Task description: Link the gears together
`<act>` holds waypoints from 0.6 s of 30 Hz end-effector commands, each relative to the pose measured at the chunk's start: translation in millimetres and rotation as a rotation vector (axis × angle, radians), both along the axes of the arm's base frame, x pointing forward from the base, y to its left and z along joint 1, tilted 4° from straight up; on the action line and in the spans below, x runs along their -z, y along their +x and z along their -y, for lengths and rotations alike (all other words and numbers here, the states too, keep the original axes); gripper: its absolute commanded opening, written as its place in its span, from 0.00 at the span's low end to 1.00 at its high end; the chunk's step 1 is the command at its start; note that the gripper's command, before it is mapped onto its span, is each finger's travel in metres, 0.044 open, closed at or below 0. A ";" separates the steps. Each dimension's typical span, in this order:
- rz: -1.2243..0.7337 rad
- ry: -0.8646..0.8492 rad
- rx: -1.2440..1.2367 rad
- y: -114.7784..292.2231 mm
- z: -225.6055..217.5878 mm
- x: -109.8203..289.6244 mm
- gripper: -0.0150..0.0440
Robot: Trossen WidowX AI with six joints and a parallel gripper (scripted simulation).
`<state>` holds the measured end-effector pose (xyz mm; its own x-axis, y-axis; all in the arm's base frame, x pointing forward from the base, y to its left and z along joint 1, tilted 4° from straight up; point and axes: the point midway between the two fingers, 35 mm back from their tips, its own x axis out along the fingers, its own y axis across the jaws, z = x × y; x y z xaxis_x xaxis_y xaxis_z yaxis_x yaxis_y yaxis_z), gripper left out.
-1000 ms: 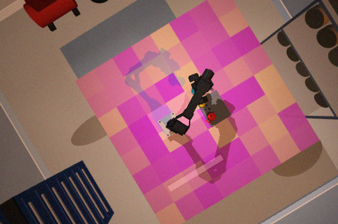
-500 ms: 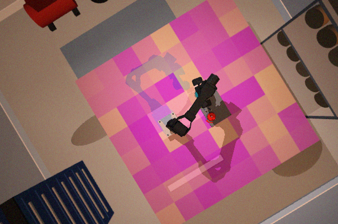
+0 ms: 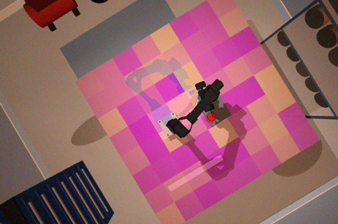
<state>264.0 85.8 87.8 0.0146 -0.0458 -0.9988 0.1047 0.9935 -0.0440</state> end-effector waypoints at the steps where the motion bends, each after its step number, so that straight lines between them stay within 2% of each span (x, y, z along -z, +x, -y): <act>1: -0.003 -0.006 -0.002 0.1 8.5 3.6 0.25; 18: -0.004 -0.009 -0.001 2.9 44.0 14.8 0.25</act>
